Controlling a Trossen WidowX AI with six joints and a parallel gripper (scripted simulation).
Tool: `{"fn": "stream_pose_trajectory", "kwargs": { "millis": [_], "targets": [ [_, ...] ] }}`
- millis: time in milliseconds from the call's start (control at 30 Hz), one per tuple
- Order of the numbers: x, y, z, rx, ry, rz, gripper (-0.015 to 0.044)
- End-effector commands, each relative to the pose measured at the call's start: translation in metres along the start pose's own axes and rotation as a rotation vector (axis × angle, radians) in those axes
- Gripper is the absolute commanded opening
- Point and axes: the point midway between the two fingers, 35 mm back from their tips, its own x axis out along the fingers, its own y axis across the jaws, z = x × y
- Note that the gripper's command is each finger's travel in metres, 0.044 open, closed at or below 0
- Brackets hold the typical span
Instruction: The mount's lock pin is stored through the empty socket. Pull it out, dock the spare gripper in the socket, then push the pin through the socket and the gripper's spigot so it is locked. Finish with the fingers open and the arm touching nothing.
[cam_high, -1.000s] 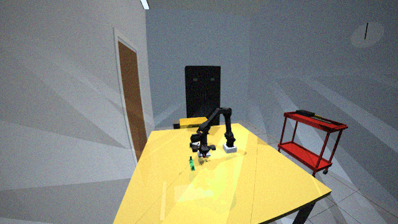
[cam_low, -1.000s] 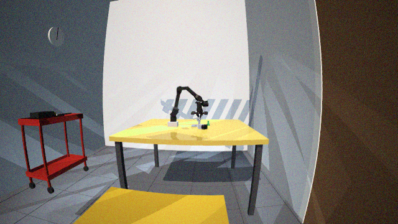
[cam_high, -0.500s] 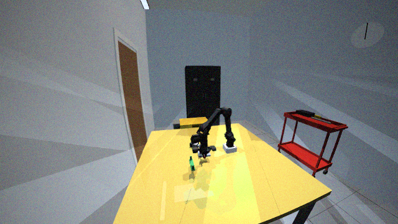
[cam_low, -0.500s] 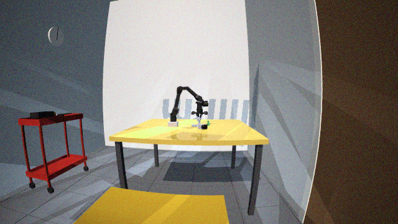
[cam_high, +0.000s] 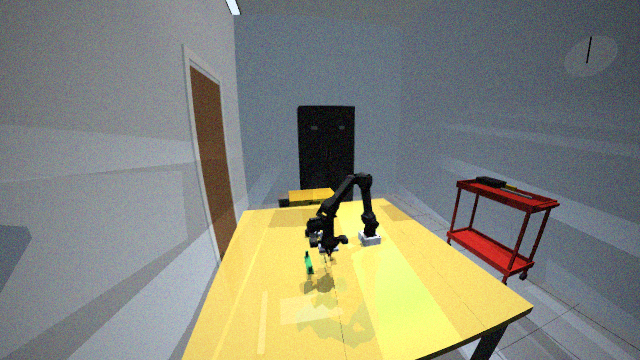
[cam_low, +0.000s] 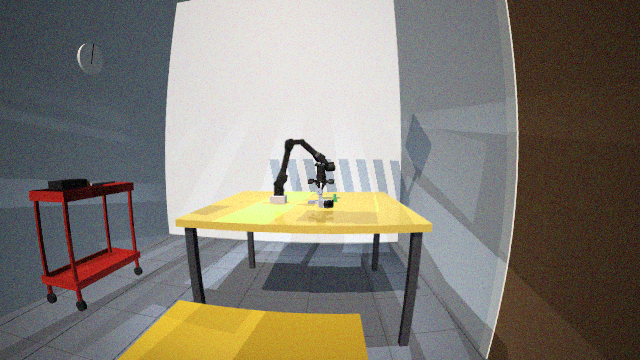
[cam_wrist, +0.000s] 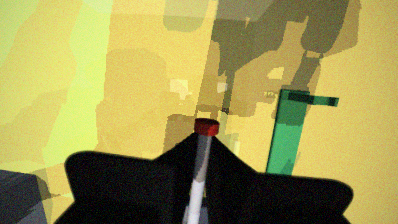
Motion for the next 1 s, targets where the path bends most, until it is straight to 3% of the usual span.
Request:
{"fn": "stream_pose_trajectory", "kwargs": {
  "millis": [0, 967],
  "targets": [
    [0.000, -0.001, 0.004, 0.004, 0.004, -0.002, 0.0000],
    [-0.003, -0.001, 0.027, 0.006, 0.007, 0.013, 0.0000]
  ]
}}
